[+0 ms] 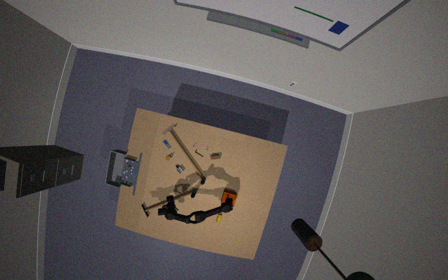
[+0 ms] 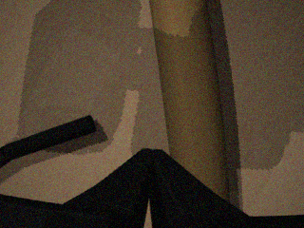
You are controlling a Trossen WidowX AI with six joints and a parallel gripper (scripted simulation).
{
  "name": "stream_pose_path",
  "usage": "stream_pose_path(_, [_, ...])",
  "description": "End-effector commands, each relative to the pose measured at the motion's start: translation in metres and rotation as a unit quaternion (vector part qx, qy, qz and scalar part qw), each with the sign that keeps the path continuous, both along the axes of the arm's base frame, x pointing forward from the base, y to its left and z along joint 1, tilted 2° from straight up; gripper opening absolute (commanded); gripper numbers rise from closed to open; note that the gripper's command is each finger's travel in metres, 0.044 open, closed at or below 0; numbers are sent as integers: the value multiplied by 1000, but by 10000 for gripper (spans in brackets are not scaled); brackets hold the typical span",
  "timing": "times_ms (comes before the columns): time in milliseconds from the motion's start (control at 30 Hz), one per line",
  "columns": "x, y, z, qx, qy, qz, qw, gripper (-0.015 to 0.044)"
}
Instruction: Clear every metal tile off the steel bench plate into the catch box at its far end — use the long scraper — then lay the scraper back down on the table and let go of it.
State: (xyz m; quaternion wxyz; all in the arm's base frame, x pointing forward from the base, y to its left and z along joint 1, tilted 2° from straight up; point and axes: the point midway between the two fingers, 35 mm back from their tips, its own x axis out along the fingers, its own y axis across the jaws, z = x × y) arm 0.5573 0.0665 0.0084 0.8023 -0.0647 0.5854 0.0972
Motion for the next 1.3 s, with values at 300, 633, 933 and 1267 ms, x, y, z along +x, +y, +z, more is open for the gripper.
stream_pose_path(300, [7, -16, -2, -2, -3, -1, 1000, 0])
stream_pose_path(633, [11, -25, -2, -2, -6, -1, 1000, 0])
stream_pose_path(933, [15, -33, -2, -3, -8, -1, 1000, 0])
stream_pose_path(1267, [12, -26, 30, 0, -21, 1, 1000, 0])
